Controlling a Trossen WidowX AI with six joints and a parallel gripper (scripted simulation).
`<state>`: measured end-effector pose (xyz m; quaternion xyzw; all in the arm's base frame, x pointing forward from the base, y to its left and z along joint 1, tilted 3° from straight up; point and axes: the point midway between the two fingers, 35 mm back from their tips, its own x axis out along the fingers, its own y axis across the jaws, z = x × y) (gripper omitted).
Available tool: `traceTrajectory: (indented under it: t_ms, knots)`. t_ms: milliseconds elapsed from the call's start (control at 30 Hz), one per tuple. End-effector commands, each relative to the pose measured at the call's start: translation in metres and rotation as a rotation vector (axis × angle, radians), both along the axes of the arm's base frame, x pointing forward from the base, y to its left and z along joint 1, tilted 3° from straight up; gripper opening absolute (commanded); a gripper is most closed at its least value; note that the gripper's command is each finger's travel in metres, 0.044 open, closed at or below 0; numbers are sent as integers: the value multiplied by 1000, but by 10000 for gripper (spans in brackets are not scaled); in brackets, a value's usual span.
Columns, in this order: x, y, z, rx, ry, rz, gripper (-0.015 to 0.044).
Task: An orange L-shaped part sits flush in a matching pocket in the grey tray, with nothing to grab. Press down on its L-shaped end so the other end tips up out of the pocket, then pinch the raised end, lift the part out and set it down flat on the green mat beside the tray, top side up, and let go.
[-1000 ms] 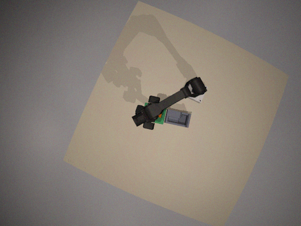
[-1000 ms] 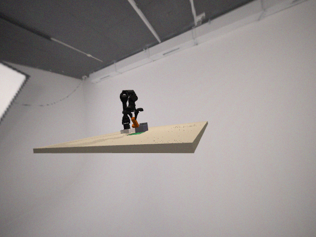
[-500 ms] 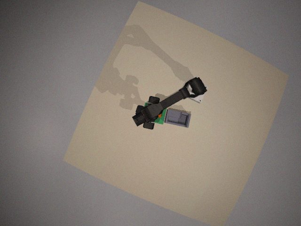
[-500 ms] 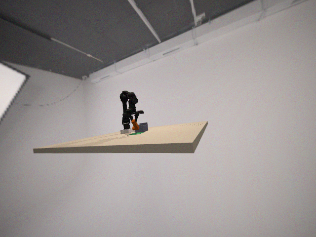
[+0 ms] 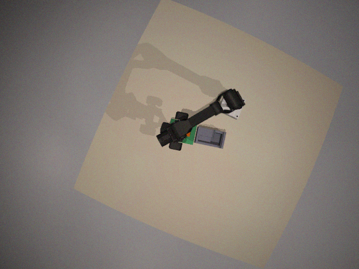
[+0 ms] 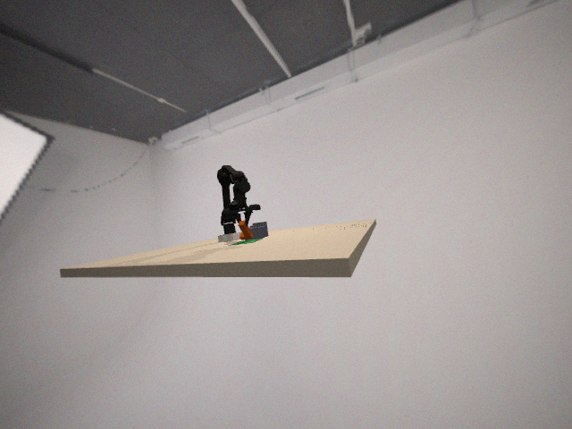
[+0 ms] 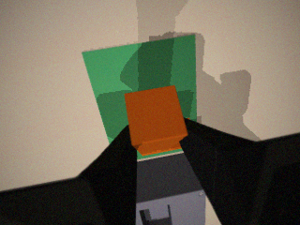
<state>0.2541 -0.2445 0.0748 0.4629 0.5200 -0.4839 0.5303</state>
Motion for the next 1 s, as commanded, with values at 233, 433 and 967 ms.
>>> traceTrajectory:
  t_ms: [233,433,967]
  knots:
    - [-2,1,-7,6,11,4,0]
    - [-2,1,-8,6,11,4,0]
    - [-1,1,-6,6,6,0,131]
